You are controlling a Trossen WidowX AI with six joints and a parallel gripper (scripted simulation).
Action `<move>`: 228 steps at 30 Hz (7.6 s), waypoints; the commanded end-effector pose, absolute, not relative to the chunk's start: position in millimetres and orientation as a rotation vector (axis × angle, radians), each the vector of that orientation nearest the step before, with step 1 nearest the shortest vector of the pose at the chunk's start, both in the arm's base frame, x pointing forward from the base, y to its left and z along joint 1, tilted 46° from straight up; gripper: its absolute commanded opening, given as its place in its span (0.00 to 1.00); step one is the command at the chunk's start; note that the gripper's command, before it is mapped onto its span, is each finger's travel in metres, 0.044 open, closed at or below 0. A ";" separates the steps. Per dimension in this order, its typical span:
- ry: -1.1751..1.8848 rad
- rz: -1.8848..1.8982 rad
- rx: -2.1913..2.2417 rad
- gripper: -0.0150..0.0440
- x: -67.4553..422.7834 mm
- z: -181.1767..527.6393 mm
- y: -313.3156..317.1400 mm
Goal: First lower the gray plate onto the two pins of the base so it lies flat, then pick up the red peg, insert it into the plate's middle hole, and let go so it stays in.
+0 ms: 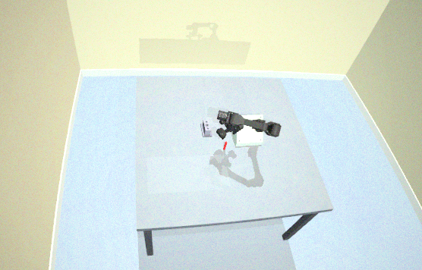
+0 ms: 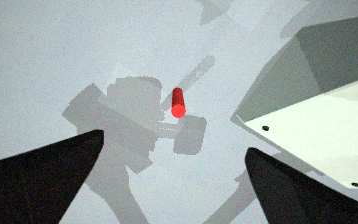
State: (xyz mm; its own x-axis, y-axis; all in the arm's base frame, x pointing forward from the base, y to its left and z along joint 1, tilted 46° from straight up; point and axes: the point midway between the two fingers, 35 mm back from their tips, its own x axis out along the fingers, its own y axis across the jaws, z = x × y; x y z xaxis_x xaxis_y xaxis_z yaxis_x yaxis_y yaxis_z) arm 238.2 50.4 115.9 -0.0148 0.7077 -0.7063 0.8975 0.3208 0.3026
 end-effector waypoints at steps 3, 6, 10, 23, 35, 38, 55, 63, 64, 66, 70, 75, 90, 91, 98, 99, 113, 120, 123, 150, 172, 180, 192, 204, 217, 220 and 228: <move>1.780 -0.290 1.446 1.00 235.2 91.8 71.8; 1.780 -0.289 1.446 1.00 235.0 90.0 73.7; 1.780 -0.289 1.446 1.00 235.0 81.4 84.5; 1.779 -0.290 1.445 1.00 235.9 69.6 96.1; 1.779 -0.289 1.445 1.00 235.8 56.5 109.9; 1.779 -0.289 1.446 1.00 235.5 53.4 113.5; 1.781 -0.286 1.448 0.78 233.7 43.1 125.8; 1.781 -0.286 1.448 0.42 233.7 43.1 125.8; 1.781 -0.286 1.448 0.38 233.7 43.1 125.8; 1.781 -0.286 1.448 0.32 233.7 43.1 125.8; 1.781 -0.286 1.448 0.28 233.7 43.1 125.8; 1.781 -0.286 1.448 0.25 233.8 43.3 125.4; 1.774 -0.298 1.440 0.25 240.5 68.0 94.5; 1.773 -0.298 1.440 0.25 240.9 70.0 92.2; 1.774 -0.299 1.439 0.25 242.4 84.6 75.9; 1.774 -0.299 1.439 0.25 242.5 86.8 73.5; 1.771 -0.303 1.447 0.25 260.0 80.1 56.5; 1.769 -0.305 1.445 0.25 274.2 71.1 45.0; 1.769 -0.305 1.444 0.25 280.0 66.8 39.8; 1.761 -0.300 1.443 0.25 323.3 16.9 -11.1; 1.769 -0.290 1.438 0.25 343.7 -28.8 -48.0; 1.769 -0.290 1.438 0.25 343.9 -28.8 -48.1; 1.769 -0.290 1.438 0.25 344.8 -29.9 -48.9; 1.769 -0.290 1.438 0.25 344.8 -29.9 -48.9; 1.767 -0.289 1.445 0.25 345.1 -29.6 -48.3; 1.768 -0.289 1.445 0.25 345.1 -30.8 -47.3; 1.768 -0.289 1.440 0.25 344.6 -40.2 -40.1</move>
State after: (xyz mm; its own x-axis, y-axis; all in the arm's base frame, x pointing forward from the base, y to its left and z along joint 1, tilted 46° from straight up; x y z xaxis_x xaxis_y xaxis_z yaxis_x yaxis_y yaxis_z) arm 346.5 -43.7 -36.3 -0.0085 0.7056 -0.7086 0.8937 0.3232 0.3112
